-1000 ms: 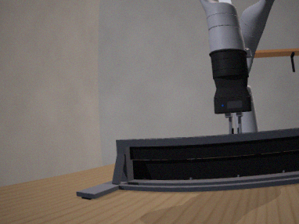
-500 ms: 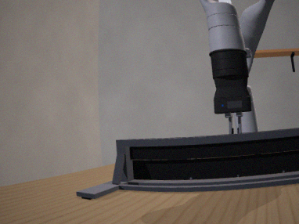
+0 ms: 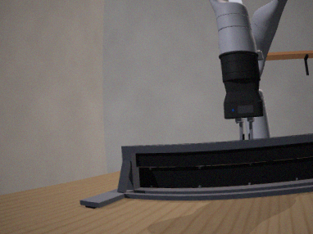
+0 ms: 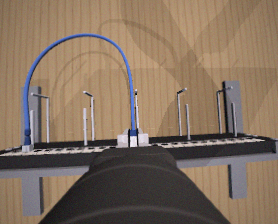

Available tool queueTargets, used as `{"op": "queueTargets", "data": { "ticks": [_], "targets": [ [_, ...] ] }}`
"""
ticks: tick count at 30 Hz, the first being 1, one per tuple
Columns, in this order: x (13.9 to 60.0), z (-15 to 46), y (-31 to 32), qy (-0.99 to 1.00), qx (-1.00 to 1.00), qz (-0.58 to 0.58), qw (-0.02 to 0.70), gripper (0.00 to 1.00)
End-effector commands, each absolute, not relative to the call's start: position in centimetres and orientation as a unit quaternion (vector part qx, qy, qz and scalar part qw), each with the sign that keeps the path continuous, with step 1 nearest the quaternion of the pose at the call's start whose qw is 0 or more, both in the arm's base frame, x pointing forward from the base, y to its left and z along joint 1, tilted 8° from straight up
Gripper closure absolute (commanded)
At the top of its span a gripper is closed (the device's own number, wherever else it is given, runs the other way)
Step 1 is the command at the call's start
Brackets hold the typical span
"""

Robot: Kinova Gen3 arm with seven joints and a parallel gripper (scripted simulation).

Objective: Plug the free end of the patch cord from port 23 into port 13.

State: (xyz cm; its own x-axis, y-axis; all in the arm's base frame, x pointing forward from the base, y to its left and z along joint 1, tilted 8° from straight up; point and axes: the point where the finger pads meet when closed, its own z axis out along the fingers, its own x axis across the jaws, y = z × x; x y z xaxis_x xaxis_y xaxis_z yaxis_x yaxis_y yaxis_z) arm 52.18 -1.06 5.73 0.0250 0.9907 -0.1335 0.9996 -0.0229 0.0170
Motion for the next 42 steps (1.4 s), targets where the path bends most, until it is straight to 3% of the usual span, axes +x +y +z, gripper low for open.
{"op": "queueTargets", "data": {
  "ticks": [1,42],
  "targets": [
    [52.28,5.85,-1.07,0.697,0.714,-0.041,0.054,1.0],
    [52.65,5.89,-1.1,0.697,0.714,-0.039,0.056,1.0]
  ]
}}
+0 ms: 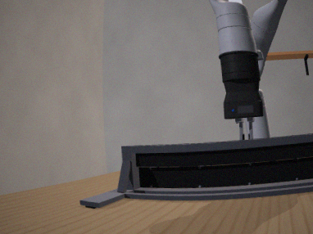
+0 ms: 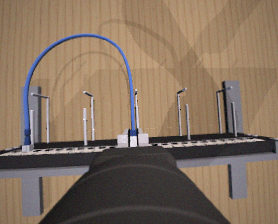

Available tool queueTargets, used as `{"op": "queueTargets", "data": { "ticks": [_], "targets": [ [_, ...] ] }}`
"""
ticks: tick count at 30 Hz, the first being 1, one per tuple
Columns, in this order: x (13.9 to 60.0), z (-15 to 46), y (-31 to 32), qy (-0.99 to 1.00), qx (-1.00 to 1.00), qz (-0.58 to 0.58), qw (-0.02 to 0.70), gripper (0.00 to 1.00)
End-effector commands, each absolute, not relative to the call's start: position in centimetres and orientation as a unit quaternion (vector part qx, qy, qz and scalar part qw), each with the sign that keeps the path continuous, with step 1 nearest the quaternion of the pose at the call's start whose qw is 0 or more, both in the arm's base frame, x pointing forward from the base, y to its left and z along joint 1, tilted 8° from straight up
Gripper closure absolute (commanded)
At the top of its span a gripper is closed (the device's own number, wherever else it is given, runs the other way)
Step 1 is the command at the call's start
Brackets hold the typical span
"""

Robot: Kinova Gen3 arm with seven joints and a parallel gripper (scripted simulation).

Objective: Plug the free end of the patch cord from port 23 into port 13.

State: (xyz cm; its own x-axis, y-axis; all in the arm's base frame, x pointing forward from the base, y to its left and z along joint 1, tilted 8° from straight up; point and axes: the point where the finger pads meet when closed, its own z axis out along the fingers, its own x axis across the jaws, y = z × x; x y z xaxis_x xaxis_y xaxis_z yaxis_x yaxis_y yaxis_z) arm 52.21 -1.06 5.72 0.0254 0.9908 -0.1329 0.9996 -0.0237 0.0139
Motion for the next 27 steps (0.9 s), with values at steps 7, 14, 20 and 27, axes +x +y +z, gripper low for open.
{"op": "queueTargets", "data": {
  "ticks": [7,14,20,27],
  "targets": [
    [52.77,5.9,-1.1,0.697,0.713,-0.039,0.056,1.0],
    [52.85,5.91,-1.11,0.697,0.713,-0.039,0.056,1.0],
    [52.93,5.92,-1.11,0.698,0.713,-0.039,0.057,1.0],
    [53.0,5.93,-1.11,0.698,0.713,-0.038,0.058,1.0]
  ]
}}
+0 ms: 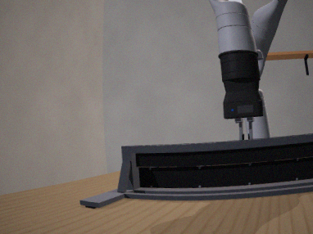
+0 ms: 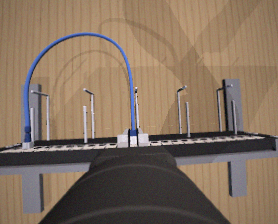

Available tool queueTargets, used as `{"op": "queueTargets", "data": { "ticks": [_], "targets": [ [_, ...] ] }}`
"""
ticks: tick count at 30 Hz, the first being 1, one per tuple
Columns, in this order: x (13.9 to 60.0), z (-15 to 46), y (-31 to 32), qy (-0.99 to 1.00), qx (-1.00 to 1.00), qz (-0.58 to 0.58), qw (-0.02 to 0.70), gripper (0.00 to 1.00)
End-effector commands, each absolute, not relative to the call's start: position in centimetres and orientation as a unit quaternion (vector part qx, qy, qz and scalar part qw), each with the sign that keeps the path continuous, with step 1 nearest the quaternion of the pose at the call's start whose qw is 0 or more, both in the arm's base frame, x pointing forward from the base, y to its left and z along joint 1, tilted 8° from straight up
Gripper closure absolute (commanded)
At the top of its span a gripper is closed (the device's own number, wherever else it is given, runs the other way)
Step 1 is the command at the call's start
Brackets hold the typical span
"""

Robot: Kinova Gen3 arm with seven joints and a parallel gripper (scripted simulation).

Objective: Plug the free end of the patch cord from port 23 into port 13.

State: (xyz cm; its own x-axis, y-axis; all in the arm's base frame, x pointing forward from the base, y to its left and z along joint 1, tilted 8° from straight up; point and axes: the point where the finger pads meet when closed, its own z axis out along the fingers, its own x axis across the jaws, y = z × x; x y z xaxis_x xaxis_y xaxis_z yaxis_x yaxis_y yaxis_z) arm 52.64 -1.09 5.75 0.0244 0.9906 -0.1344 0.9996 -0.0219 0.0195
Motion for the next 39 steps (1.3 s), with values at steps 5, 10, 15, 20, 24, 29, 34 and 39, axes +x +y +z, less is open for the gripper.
{"op": "queueTargets", "data": {
  "ticks": [5,10,15,20,24,29,34,39],
  "targets": [
    [52.99,5.94,-1.11,0.698,0.713,-0.038,0.058,1.0],
    [52.97,5.94,-1.11,0.698,0.713,-0.039,0.057,1.0],
    [52.96,5.95,-1.1,0.698,0.713,-0.039,0.057,1.0],
    [52.95,5.95,-1.1,0.698,0.713,-0.039,0.057,1.0],
    [52.67,5.87,-1.07,0.697,0.714,-0.04,0.054,0.27],
    [52.67,5.88,-1.07,0.697,0.714,-0.04,0.054,0.27],
    [52.67,5.88,-1.07,0.697,0.714,-0.04,0.054,0.27],
    [52.67,5.87,-1.07,0.697,0.714,-0.04,0.054,0.27]
  ]
}}
